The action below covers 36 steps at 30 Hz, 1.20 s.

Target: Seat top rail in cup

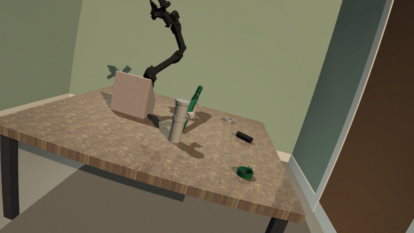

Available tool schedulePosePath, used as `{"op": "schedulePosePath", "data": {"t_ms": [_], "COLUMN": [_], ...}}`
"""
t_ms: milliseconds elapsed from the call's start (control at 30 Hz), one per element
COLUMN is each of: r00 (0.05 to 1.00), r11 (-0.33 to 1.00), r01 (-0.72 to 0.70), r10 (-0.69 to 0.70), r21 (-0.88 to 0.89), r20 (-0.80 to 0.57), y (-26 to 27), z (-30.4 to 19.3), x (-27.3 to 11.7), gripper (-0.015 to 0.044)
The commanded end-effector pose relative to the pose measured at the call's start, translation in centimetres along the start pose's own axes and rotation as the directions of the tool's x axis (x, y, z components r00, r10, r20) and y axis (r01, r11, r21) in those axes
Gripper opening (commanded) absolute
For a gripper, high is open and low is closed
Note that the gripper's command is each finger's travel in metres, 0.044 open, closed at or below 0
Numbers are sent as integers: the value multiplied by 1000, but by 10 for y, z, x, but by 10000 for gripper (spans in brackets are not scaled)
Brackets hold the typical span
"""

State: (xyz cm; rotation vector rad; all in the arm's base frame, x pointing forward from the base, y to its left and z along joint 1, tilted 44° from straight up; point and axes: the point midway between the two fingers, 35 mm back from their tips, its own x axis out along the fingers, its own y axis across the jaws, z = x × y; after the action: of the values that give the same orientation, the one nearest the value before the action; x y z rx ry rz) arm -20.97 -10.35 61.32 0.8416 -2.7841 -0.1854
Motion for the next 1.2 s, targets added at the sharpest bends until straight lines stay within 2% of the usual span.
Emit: {"op": "schedulePosePath", "data": {"t_ms": [0, 167, 300, 467, 633, 767, 900, 1033, 1167], "r00": [1000, 977, 916, 764, 556, 372, 176, -30, -239], "r11": [1000, 958, 845, 582, 235, -19, -236, -392, -446], "r01": [7, 211, 402, 617, 691, 645, 515, 301, 26], "r10": [-7, -198, -372, -605, -777, -865, -912, -915, -872], "r21": [-7, -192, -353, -530, -684, -764, -824, -869, -895], "r20": [3, 85, 151, 226, 295, 335, 371, 402, 428], "y": [-1, -40, -86, -157, -232, -288, -338, -380, -413], "z": [1, 39, 73, 116, 160, 189, 215, 242, 271], "x": [1, 33, 53, 53, 42, 15, -23, -70, -126], "gripper": [426, 440, 440, 440, 440, 440, 440, 440, 440]}}
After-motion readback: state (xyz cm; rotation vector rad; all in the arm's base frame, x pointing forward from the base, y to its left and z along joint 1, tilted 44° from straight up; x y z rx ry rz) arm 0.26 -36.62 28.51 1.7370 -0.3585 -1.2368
